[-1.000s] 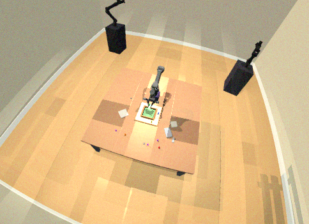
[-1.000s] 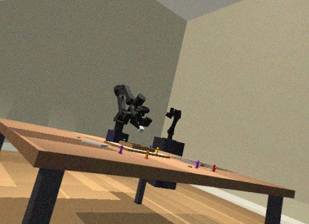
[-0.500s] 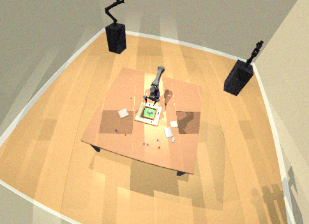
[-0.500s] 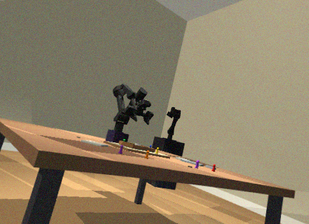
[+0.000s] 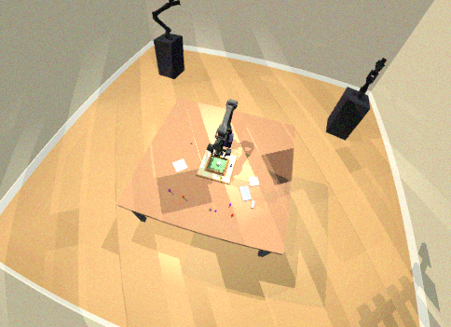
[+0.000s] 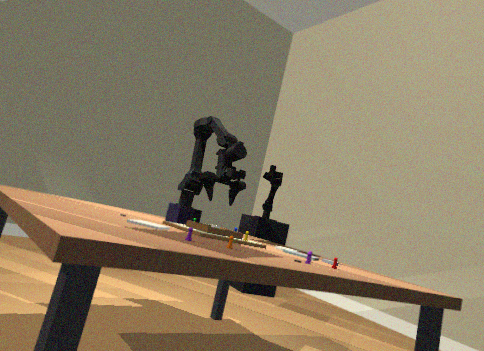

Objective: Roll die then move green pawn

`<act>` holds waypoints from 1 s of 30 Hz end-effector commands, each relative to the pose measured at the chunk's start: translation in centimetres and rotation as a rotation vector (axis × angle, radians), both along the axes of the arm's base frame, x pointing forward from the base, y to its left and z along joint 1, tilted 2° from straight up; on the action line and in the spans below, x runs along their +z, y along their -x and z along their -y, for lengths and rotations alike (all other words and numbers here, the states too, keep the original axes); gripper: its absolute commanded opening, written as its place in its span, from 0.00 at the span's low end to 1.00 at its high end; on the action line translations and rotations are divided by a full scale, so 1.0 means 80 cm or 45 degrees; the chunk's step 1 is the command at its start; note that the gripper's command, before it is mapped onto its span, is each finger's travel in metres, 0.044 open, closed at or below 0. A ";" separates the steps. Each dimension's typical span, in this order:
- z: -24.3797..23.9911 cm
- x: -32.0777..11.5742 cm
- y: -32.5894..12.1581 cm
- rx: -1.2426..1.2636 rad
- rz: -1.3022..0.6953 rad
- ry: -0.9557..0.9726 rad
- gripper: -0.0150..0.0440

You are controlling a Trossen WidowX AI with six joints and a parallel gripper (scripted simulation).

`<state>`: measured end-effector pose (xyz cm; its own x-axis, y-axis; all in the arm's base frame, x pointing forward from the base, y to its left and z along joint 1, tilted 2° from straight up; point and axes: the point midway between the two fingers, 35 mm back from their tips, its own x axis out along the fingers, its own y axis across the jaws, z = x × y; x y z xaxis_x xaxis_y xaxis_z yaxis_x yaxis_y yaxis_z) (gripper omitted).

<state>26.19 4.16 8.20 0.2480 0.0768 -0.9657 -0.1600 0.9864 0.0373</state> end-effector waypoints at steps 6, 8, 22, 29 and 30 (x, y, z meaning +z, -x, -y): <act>-0.002 -0.013 -0.005 0.008 -0.164 0.029 1.00; 0.003 -0.015 0.003 0.070 -0.168 0.043 0.91; 0.051 -0.062 0.124 0.977 -0.230 0.187 0.59; 0.050 -0.063 0.126 0.977 -0.230 0.187 0.59; 0.050 -0.068 0.126 0.977 -0.230 0.187 0.59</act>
<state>16.30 0.26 3.17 0.0125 0.0369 -0.9992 -0.7949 0.6066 0.0125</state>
